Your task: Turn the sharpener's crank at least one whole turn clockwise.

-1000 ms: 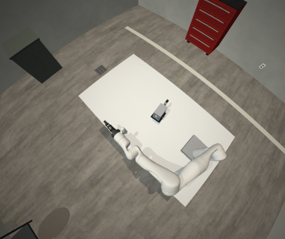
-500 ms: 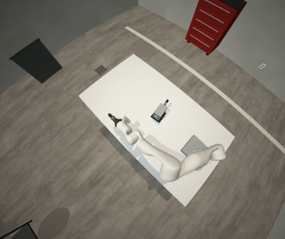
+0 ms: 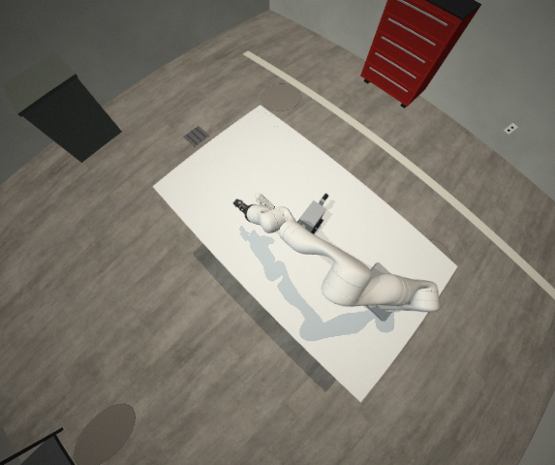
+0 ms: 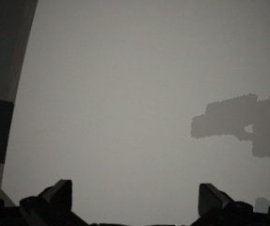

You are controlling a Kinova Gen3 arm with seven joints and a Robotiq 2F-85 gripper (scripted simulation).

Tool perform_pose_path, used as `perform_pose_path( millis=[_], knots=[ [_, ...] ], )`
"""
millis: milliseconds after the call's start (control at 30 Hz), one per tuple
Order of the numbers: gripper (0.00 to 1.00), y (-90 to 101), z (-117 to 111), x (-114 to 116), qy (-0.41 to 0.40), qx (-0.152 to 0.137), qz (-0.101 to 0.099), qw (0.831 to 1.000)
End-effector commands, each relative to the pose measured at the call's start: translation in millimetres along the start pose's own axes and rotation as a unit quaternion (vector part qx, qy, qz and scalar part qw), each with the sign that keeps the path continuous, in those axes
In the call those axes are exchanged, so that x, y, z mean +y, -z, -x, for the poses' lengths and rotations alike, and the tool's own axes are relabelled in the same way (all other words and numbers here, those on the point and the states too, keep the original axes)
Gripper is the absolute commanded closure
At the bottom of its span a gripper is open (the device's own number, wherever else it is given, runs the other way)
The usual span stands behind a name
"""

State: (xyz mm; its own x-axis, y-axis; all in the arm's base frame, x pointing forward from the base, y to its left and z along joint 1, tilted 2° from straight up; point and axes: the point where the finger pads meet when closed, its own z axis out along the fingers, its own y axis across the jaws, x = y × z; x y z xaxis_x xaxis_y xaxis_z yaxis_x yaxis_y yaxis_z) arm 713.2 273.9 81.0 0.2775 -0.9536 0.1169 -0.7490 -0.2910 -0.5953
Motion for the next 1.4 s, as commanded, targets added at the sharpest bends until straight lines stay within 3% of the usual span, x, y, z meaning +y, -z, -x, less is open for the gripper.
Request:
perform_pose_path(
  millis=[0,33,67,433,467,700,733,1000,1033,1267,1300,1367],
  knots=[
    [0.00,11.4,-55.8,-1.2,-0.018,0.003,0.024,1.000],
    [0.00,11.4,-55.8,-1.2,-0.018,0.003,0.024,1.000],
    [0.00,15.2,-67.1,4.7,-0.016,0.000,0.039,0.999],
    [0.00,15.2,-67.1,4.7,-0.016,0.000,0.039,0.999],
    [0.00,19.4,-78.3,10.7,-0.015,-0.003,0.053,0.999],
    [0.00,19.4,-78.3,10.7,-0.015,-0.003,0.053,0.999],
    [0.00,24.0,-89.5,16.8,-0.013,-0.005,0.067,0.998],
    [0.00,24.0,-89.5,16.8,-0.013,-0.005,0.067,0.998],
    [0.00,29.1,-100.6,23.1,-0.012,-0.007,0.080,0.997],
    [0.00,29.1,-100.6,23.1,-0.012,-0.007,0.080,0.997],
    [0.00,34.5,-111.7,29.5,-0.011,-0.010,0.094,0.995],
    [0.00,34.5,-111.7,29.5,-0.011,-0.010,0.094,0.995]
  ],
)
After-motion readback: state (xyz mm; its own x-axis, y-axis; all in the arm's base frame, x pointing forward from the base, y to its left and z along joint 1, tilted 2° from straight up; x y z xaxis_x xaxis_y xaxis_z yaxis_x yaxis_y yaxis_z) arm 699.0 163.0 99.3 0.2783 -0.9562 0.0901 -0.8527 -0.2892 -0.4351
